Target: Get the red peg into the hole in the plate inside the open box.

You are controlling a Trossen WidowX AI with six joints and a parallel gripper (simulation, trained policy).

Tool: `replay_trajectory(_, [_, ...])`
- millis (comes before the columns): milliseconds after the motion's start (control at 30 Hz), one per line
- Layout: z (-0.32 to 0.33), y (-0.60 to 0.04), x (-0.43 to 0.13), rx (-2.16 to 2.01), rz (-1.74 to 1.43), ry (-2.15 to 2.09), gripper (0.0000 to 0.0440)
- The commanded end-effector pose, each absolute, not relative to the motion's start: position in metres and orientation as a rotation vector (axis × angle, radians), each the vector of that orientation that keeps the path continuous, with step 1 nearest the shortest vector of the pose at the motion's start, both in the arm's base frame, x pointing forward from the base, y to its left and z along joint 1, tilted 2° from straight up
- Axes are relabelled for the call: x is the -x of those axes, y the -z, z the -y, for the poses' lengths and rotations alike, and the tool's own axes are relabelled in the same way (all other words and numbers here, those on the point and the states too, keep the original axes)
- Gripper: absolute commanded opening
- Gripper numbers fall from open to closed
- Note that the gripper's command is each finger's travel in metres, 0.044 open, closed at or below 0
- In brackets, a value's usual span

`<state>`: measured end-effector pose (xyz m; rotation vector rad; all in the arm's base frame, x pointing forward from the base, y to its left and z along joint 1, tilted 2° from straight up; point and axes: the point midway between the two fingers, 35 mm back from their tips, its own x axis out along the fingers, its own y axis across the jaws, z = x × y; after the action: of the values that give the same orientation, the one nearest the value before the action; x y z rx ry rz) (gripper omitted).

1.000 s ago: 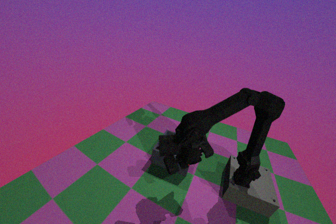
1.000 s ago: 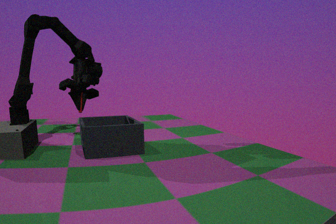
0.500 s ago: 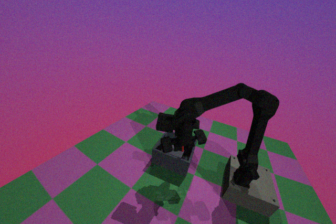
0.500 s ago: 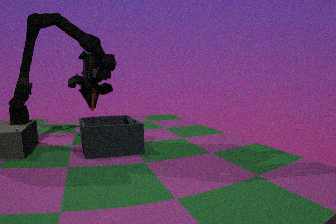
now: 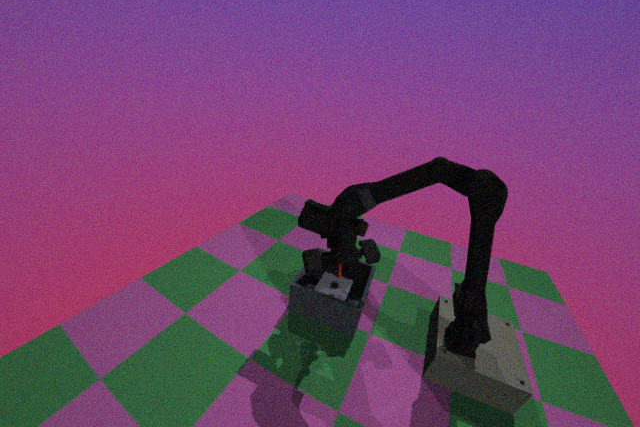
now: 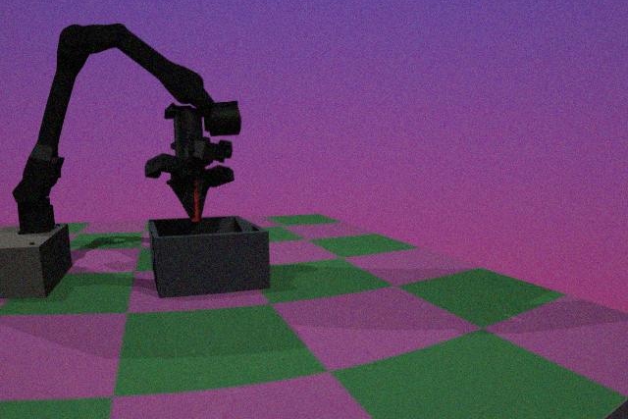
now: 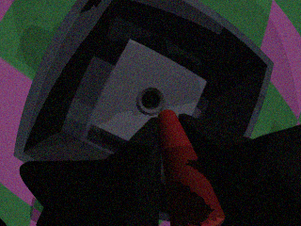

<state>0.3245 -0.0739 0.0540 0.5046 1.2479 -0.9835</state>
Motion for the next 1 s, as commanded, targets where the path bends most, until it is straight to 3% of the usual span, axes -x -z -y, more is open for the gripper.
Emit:
replay_trajectory(0, [0.080,-0.046,-0.330,-0.511,-1.260,0.952,0.0000])
replay_trajectory(133, [0.084,-0.032,-0.332,-0.506,-1.295,0.908,0.0008])
replay_trajectory(367, [0.090,-0.011,-0.335,-0.512,-1.348,0.851,0.0146])
replay_trajectory(500, [0.097,-0.014,-0.343,-0.493,-1.350,0.815,0.0149])
replay_trajectory(867, [0.102,-0.024,-0.384,-0.568,-1.356,0.746,0.0404])
replay_trajectory(967, [0.101,-0.031,-0.400,-0.598,-1.338,0.712,0.0440])
